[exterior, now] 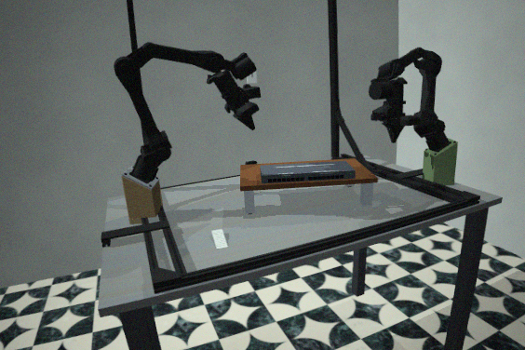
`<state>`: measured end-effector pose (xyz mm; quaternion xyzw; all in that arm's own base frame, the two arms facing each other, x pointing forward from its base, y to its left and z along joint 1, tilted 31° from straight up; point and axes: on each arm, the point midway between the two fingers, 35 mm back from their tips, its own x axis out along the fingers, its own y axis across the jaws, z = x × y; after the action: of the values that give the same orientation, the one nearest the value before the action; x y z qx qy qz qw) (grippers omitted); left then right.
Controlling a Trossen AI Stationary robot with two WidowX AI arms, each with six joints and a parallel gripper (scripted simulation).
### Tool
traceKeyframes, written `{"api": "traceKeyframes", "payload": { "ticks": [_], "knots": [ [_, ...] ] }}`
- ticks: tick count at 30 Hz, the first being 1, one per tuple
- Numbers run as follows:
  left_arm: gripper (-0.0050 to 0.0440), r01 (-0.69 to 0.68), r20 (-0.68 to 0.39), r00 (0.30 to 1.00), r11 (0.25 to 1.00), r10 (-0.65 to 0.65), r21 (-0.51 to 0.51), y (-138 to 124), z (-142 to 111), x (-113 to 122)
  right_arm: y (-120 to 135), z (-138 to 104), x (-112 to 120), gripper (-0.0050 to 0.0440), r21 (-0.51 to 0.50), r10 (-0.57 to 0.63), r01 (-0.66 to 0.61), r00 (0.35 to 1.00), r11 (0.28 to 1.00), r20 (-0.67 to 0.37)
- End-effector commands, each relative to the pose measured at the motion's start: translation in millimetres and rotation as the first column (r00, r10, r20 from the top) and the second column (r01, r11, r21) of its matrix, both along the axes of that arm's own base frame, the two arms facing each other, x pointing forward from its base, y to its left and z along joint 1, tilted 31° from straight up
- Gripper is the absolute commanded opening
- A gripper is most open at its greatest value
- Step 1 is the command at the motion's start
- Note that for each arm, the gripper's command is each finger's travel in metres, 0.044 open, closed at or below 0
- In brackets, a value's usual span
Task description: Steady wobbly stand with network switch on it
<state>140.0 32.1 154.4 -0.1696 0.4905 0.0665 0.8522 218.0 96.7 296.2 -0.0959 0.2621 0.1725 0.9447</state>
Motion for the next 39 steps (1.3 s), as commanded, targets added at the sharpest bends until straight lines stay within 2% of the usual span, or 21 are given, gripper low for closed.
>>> {"api": "traceKeyframes", "payload": {
  "ticks": [1,8,18,24,25,29,35,39],
  "knots": [
    [0.0000,0.000,0.000,1.000,1.000,0.000,0.000,0,0,0,-16,-46,-22,0.0000,-0.069,-0.027,0.019,0.992,0.997,-0.119],
    [0.0000,0.000,0.000,1.000,1.000,0.000,0.000,0,0,0,-16,-49,-21,0.0000,-0.082,-0.024,0.013,0.990,0.997,-0.136],
    [0.0000,0.000,0.000,1.000,1.000,0.000,0.000,0,0,0,-57,-142,-82,0.0000,-0.261,-0.116,0.007,0.907,0.965,-0.404],
    [0.0000,0.000,0.000,1.000,1.000,0.000,0.000,0,0,0,-57,-142,-82,0.0000,-0.261,-0.116,0.007,0.907,0.965,-0.404],
    [0.0000,-0.006,0.043,0.999,0.999,0.004,0.032,7,11,9,-53,-136,-76,0.0000,-0.253,-0.103,0.000,0.913,0.967,-0.394],
    [0.0000,-0.045,0.217,0.976,0.987,0.010,0.155,32,61,42,-53,-136,-76,0.0000,-0.253,-0.103,0.000,0.913,0.967,-0.394],
    [0.0000,-0.145,0.467,0.884,0.940,-0.016,0.307,62,150,80,-53,-136,-76,0.0000,-0.253,-0.103,0.000,0.913,0.967,-0.394],
    [0.0000,-0.145,0.467,0.884,0.940,-0.016,0.307,62,150,80,-53,-136,-76,0.0000,-0.253,-0.103,0.000,0.913,0.967,-0.394]
  ]
}}
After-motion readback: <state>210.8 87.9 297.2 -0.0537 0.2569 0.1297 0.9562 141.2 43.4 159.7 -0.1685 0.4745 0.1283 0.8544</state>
